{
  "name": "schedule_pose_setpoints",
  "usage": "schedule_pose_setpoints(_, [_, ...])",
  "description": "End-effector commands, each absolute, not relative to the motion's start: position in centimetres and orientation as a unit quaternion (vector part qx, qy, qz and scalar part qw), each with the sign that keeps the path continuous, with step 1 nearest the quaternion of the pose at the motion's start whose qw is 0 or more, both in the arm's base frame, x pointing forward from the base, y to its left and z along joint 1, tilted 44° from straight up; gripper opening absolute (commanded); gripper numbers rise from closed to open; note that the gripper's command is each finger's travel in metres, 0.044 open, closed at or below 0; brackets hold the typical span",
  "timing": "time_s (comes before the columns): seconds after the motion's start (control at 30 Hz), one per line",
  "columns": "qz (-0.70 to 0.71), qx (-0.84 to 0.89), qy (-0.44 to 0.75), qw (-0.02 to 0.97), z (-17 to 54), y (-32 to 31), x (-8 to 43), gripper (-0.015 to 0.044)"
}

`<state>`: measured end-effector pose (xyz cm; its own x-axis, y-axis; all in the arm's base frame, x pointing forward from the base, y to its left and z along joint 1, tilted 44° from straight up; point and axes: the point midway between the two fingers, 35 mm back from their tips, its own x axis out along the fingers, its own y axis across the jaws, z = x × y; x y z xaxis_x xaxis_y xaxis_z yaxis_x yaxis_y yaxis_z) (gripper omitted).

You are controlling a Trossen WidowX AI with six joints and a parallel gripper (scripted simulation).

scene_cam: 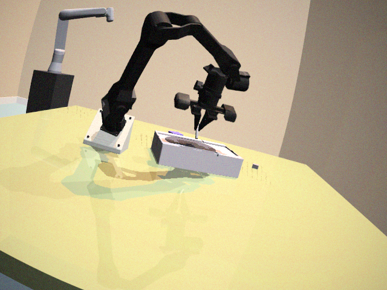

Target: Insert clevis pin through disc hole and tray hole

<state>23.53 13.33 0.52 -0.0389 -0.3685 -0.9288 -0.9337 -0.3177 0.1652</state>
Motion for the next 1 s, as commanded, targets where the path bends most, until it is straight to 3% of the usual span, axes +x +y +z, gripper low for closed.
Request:
schedule_pose_setpoints(0.0, [0.539,-0.609,0.494,0.307,0.8,13.1,23.6,0.0])
schedule_pose_setpoints(0.97, [0.697,-0.419,0.377,0.444,0.7,10.9,24.3,0.0])
